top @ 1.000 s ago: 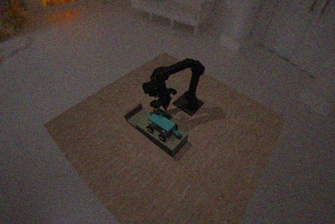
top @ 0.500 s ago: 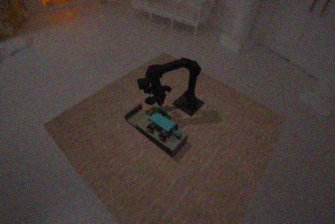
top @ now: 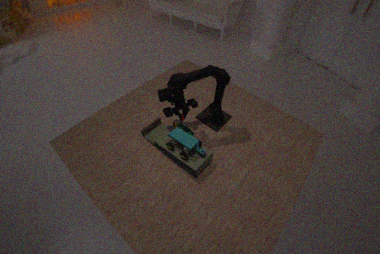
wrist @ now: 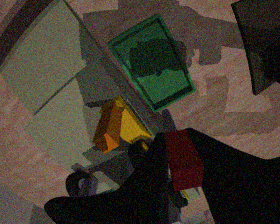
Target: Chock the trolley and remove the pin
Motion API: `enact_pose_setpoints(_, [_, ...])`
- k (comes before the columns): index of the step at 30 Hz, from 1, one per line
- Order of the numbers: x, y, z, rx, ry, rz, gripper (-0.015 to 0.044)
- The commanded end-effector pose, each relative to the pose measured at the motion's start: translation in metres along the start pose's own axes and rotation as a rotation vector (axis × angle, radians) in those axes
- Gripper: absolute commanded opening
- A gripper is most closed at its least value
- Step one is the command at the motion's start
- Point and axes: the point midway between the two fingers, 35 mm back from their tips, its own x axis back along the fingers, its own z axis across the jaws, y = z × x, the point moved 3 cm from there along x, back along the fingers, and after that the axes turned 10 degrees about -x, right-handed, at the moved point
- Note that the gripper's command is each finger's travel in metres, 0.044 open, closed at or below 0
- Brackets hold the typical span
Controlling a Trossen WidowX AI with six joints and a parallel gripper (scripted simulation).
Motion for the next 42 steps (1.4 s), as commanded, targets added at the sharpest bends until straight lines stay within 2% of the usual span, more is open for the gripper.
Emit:
enact_pose_setpoints(1, [0.001,-0.001,-0.002,-0.115,0.023,-0.021,0.0])
enact_pose_setpoints(34, [0.0,-0.012,-0.007,-1.109,0.203,-0.103,0.0])
enact_pose_setpoints(42, [0.0,-0.012,-0.007,-1.153,0.215,-0.103,0.0])
